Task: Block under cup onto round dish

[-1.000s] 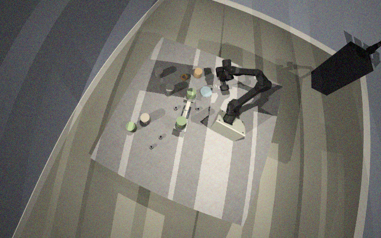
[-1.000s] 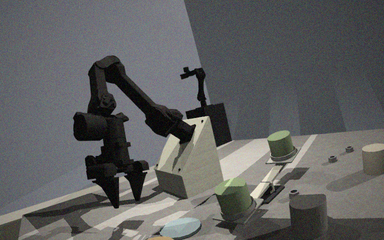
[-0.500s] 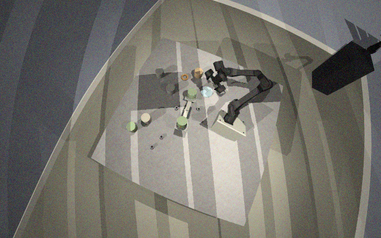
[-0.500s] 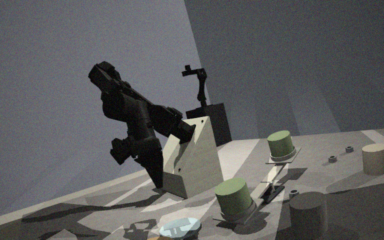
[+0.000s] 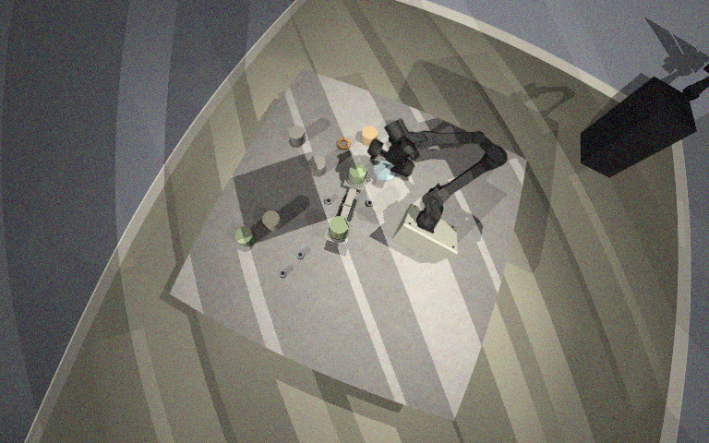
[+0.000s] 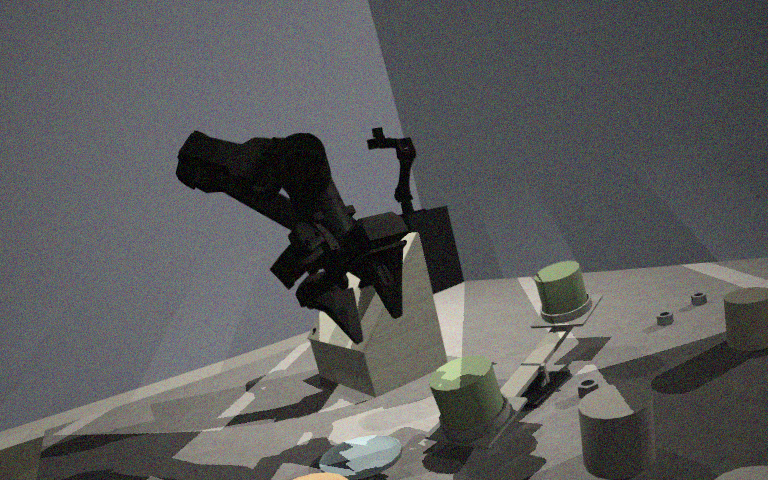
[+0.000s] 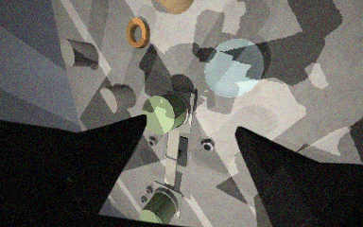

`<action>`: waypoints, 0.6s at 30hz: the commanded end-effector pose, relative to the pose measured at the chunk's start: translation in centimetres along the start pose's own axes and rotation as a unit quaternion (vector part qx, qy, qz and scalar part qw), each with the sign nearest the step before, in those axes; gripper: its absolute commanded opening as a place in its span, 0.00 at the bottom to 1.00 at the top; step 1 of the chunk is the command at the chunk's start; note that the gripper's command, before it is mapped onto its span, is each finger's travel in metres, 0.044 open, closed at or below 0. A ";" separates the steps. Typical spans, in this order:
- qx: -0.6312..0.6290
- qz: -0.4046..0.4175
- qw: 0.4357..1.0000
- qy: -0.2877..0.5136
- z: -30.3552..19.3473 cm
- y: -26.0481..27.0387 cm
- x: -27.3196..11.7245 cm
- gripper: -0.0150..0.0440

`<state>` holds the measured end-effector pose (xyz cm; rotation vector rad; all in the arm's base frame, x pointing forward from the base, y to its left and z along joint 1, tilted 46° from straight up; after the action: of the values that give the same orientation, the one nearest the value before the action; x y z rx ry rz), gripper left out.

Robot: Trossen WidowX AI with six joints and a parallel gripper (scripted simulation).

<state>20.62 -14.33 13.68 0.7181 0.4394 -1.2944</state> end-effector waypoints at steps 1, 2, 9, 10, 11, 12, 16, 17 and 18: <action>-0.076 0.009 0.997 0.007 -2.1 0.2 -0.6 1.00; -0.092 0.012 0.996 0.008 -2.5 0.3 -0.8 1.00; -0.205 0.037 0.978 0.011 -5.3 0.7 -2.1 1.00; -0.221 0.040 0.974 0.011 -5.7 0.7 -2.3 1.00; -0.237 0.044 0.970 0.011 -6.1 0.7 -2.5 1.00; -0.253 0.048 0.966 0.010 -6.5 0.7 -2.7 1.00; -0.316 0.063 0.947 0.007 -7.9 0.7 -3.5 1.00; -0.331 0.066 0.941 0.005 -8.3 0.7 -3.7 1.00; -0.347 0.070 0.935 0.004 -8.6 0.6 -3.9 1.00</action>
<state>21.49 -6.71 10.92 0.2569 0.7360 -0.9693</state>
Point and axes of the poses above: the point midway between the two fingers, 35 mm back from their tips, its own x axis out along the fingers, its own y axis across the jaws, z = x × y, the point moved 3 cm from there along -x, back along the fingers, and after that the axes turned 3 degrees about x, right-handed, at the moved point
